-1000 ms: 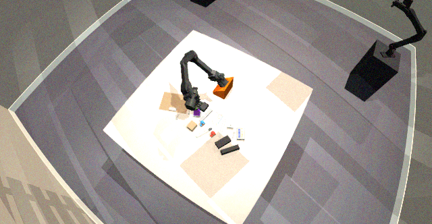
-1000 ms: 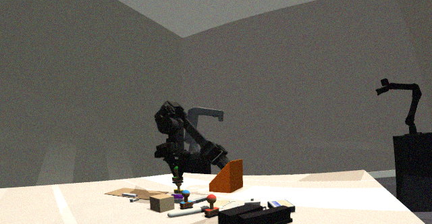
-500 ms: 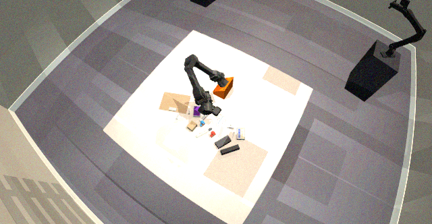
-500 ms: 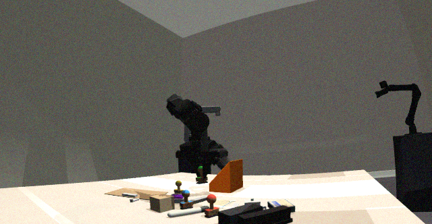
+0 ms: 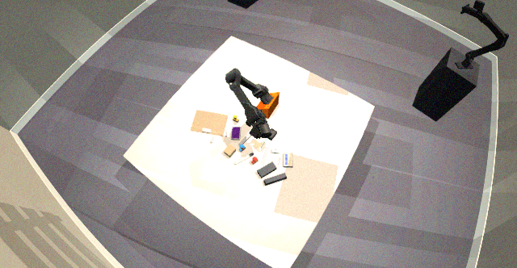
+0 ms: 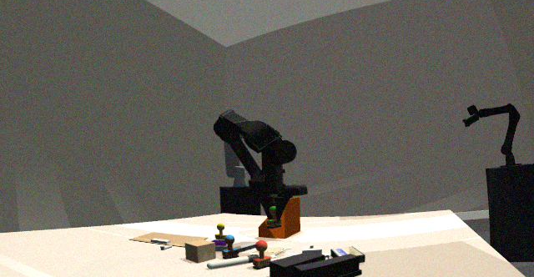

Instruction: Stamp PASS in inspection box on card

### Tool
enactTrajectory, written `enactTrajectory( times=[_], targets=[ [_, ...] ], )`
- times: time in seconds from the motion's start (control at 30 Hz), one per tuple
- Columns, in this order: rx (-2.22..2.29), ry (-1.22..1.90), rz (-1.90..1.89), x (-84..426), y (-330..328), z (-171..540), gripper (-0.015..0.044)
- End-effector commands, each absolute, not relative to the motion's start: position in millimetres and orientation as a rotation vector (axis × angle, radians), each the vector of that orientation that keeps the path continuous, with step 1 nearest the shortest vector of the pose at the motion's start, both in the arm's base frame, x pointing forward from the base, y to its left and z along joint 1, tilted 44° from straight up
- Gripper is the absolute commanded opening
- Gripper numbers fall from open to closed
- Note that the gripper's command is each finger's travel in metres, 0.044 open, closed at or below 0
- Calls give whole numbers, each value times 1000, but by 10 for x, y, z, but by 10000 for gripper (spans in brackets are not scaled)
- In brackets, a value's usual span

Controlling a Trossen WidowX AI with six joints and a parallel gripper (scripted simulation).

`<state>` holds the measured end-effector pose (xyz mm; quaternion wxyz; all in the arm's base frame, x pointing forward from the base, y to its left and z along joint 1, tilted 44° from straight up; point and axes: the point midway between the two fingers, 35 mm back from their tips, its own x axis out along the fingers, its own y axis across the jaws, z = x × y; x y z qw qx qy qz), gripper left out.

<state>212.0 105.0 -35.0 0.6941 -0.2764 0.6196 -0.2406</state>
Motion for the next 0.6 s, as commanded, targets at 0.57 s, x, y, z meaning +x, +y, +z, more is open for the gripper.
enactTrajectory(
  times=[0.57],
  targets=[
    [-609, 1381, -541, 2131, 979, -464, 0]
  ],
)
